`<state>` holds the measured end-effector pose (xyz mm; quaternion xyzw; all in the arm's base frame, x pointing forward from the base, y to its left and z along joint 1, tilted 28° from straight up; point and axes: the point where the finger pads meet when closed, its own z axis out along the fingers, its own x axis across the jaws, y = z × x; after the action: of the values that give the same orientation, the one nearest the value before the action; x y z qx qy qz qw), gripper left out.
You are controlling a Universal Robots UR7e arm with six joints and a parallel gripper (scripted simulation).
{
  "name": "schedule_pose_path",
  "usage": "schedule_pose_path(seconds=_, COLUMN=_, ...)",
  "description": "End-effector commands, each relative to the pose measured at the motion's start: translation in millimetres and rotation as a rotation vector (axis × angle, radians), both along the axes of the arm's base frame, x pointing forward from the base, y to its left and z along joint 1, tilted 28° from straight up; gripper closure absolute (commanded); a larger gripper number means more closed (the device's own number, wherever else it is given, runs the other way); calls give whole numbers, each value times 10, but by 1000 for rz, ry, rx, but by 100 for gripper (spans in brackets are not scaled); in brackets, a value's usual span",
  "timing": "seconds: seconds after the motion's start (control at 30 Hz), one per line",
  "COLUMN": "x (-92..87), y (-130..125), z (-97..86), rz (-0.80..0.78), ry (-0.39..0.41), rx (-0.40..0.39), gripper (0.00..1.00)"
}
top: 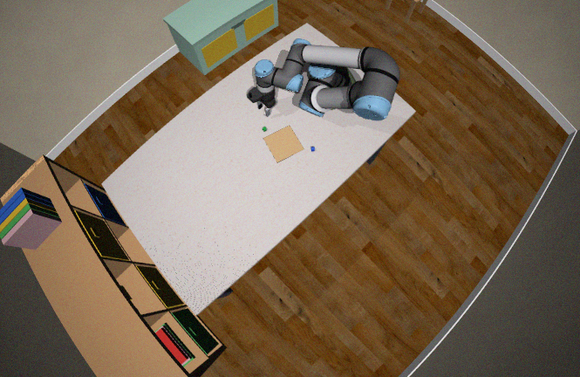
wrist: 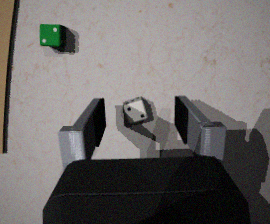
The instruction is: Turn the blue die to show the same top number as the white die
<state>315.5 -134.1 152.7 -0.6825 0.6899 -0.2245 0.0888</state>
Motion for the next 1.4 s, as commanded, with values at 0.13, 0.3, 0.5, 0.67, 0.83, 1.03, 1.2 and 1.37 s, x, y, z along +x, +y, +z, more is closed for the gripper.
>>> schedule_pose_path(seconds=0.13, x=0, y=7, z=-17, rz=1, ry=2, rx=4, gripper=0)
schedule_pose_path(seconds=0.3, x=0, y=7, z=-17, rz=1, ry=2, rx=4, gripper=0)
schedule_pose_path(seconds=0.5, x=0, y=7, z=-17, rz=1, ry=2, rx=4, gripper=0)
schedule_pose_path(seconds=0.67, x=0, y=7, z=-17, rz=1, ry=2, rx=4, gripper=0)
schedule_pose_path(seconds=0.83, x=0, y=8, z=-17, rz=1, ry=2, rx=4, gripper=0)
schedule_pose_path(seconds=1.03, x=9, y=17, z=-15, rz=1, ry=2, rx=4, gripper=0)
schedule_pose_path(seconds=1.2, x=34, y=44, z=-8, rz=1, ry=2, rx=4, gripper=0)
schedule_pose_path(seconds=1.37, x=58, y=70, z=-2, rz=1, ry=2, rx=4, gripper=0)
